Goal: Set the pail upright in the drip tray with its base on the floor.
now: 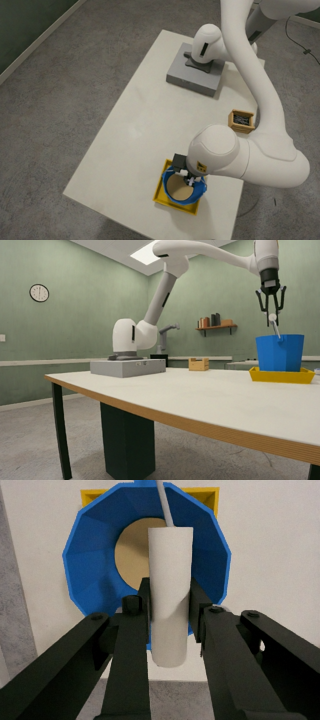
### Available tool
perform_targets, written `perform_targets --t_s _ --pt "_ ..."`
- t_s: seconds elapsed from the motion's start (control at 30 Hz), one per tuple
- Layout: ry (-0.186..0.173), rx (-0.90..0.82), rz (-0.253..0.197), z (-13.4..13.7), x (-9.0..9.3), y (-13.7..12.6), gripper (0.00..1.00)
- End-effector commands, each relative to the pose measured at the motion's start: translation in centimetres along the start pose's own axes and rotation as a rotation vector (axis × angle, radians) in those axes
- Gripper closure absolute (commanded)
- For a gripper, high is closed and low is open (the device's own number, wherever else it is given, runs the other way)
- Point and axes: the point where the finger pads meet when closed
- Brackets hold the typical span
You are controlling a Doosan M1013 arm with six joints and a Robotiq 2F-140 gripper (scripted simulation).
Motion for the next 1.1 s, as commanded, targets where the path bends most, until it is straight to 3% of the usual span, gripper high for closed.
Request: perform_targets --t_s 0.0,0.3,0.33,1.07 --pt "-0.003 -0.001 0.004 0.01 0.37 -0.15 0.9" --pt "-0.003 -0.001 0.004 0.01 0.37 -0.15 0.9" --pt "-0.003 -0.001 0.004 0.01 0.37 -0.15 0.0" --pt "-0.004 -0.001 0.004 0.02 0.37 -0.15 0.0"
Point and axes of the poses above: the point where the finger pads meet when closed, its own x axis out along the fingers, its own z axis across the jaws, y = z × x, and after that the axes turned 15 degrees about -x, right-handed
